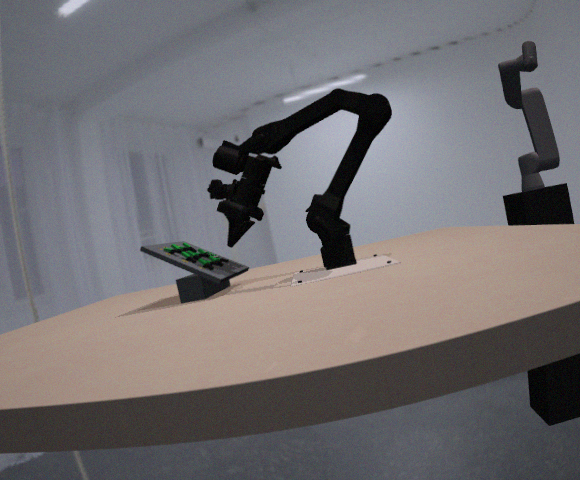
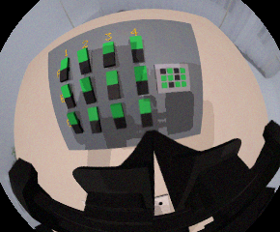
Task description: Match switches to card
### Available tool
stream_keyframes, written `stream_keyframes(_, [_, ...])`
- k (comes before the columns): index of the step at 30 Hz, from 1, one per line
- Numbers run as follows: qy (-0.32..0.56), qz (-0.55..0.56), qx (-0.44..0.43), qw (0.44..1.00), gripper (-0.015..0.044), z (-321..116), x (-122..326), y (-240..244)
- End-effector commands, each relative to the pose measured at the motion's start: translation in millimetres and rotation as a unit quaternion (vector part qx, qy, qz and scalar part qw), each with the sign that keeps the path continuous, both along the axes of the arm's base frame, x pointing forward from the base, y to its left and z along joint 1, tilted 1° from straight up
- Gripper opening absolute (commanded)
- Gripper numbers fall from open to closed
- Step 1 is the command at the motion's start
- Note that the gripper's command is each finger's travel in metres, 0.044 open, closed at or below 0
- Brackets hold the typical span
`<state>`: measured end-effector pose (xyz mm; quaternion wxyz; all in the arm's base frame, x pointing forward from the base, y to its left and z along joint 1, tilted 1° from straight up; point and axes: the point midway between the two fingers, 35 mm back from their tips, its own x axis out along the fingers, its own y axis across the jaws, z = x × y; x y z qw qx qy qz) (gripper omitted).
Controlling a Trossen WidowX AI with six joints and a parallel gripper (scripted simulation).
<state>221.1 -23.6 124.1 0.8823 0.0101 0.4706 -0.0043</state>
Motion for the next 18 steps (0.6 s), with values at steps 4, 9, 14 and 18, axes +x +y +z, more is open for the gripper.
stream_keyframes(4, [-0.007, 0.002, 0.001, 1.0, 0.0, -11.5, 8.1, 0.3])
stream_keyframes(9, [-0.007, 0.002, 0.001, 1.0, 0.0, -14.5, 10.2, 0.4])
stream_keyframes(14, [-0.007, 0.002, 0.001, 1.0, 0.0, -20.8, 14.5, 0.4])
stream_keyframes(18, [-0.007, 0.002, 0.001, 1.0, 0.0, -24.2, 16.8, 0.4])
